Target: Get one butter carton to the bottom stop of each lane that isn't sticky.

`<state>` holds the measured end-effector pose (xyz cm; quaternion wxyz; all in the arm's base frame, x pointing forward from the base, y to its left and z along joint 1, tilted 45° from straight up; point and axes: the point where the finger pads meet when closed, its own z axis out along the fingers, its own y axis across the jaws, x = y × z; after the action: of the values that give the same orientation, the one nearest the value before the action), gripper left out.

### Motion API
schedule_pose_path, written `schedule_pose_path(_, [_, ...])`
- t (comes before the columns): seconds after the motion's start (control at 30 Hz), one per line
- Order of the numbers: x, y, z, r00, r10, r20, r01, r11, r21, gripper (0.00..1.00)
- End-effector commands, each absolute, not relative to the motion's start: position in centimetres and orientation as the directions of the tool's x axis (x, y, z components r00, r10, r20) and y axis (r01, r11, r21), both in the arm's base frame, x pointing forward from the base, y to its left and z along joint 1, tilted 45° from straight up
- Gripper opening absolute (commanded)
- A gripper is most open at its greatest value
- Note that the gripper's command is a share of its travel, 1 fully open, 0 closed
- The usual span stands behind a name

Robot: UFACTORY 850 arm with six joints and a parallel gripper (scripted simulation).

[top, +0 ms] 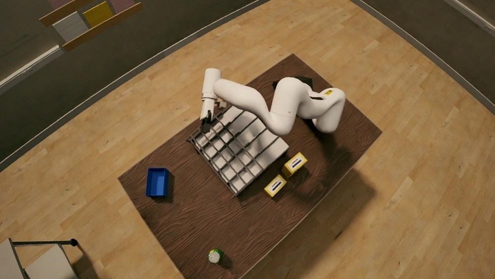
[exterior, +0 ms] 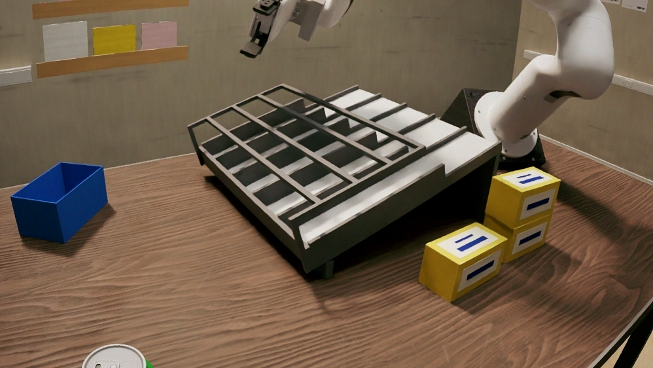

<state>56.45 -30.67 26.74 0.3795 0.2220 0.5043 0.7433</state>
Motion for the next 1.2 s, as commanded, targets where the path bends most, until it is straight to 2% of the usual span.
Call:
schedule_pose_path(0.0, [56.4,-30.7,26.8,-0.613,0.788,-0.055,-0.342,-0.202,0.918,1.00])
schedule_pose_path(0.53, [56.4,-30.7,26.8,-0.613,0.788,-0.055,-0.342,-0.202,0.918,1.00])
schedule_pose_path(0.57, [50.1,-27.9,27.5,-0.613,0.788,-0.055,-0.342,-0.202,0.918,1.00])
schedule_pose_path(0.67, [49.5,-27.7,27.5,-0.613,0.788,-0.055,-0.342,-0.202,0.918,1.00])
schedule_pose_path(0.97, [40.9,-23.9,28.4,-0.613,0.788,-0.055,-0.342,-0.202,0.918,1.00])
schedule_pose_path(1.1, [40.5,-23.7,28.4,-0.613,0.788,-0.055,-0.342,-0.202,0.918,1.00])
schedule_pose_path(1.13, [36.5,-21.8,28.9,-0.618,0.785,-0.051,-0.346,-0.213,0.914,1.00])
schedule_pose_path(1.17, [35.9,-21.6,28.9,-0.618,0.785,-0.051,-0.346,-0.213,0.914,1.00])
